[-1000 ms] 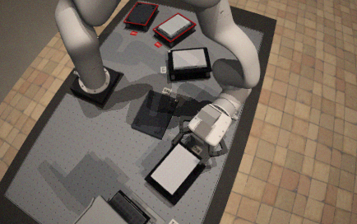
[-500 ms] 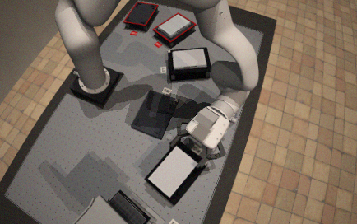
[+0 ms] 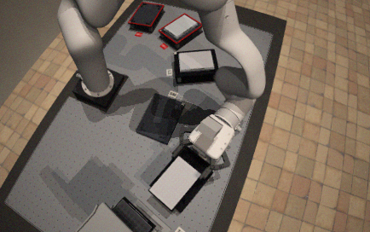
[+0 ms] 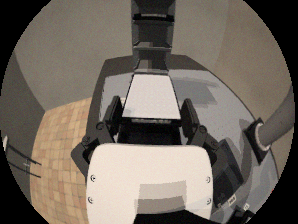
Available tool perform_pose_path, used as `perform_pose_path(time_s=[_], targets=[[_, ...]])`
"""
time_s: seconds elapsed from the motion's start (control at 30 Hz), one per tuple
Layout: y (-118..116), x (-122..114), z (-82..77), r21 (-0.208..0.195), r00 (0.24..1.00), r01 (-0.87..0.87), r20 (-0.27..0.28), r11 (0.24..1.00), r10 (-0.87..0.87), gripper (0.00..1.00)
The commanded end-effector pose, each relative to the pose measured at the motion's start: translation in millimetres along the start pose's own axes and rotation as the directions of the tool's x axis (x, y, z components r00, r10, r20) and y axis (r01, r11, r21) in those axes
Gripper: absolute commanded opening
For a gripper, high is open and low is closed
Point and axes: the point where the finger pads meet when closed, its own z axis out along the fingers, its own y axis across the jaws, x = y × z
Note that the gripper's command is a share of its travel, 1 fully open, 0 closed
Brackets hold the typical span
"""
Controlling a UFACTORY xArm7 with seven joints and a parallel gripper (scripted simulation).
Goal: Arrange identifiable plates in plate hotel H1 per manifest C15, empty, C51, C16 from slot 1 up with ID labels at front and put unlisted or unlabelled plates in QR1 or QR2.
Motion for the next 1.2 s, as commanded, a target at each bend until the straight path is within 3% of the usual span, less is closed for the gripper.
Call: perform_pose_path(time_s=[0.0,1.17], targets=[[-0.7,0.9,4.9,-0.001,1.000,-0.003,0.001,1.000,0.003,0.00],[-0.7,0.9,46.4,-0.001,1.000,-0.003,0.001,1.000,0.003,0.00]])
